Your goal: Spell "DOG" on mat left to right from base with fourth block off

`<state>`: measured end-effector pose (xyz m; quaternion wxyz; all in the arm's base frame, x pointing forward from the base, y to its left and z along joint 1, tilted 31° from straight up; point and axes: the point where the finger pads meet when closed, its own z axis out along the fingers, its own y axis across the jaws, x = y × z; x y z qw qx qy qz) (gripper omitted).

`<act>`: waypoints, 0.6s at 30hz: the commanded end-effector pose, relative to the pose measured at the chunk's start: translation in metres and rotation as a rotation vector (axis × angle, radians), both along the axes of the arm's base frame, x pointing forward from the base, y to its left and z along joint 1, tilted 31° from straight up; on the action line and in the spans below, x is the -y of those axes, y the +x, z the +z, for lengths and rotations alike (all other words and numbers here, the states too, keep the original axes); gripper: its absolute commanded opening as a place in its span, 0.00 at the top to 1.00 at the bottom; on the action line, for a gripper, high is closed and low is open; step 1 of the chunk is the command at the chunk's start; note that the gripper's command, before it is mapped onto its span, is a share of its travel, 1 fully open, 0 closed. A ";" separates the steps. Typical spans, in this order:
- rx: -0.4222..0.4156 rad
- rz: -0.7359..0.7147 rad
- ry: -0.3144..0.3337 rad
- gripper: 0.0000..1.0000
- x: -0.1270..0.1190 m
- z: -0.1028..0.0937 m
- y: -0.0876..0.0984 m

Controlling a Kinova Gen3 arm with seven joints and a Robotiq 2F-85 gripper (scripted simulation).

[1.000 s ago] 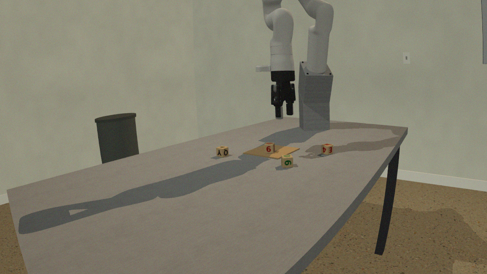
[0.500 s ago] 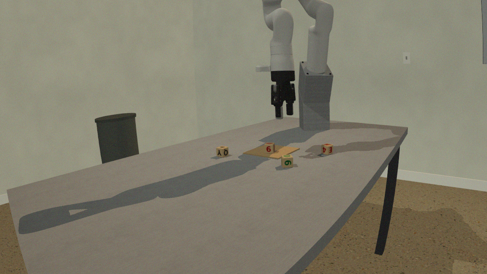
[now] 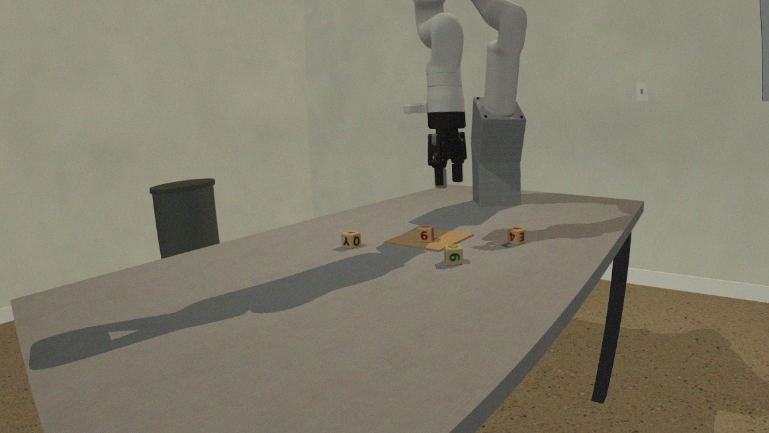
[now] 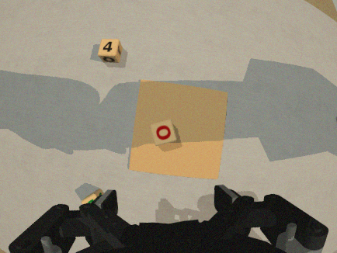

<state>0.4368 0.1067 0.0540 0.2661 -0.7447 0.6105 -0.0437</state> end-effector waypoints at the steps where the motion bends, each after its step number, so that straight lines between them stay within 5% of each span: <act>1: 0.008 0.002 -0.001 0.00 0.002 0.001 0.003; 18: 0.012 0.004 0.008 0.00 0.005 0.001 0.012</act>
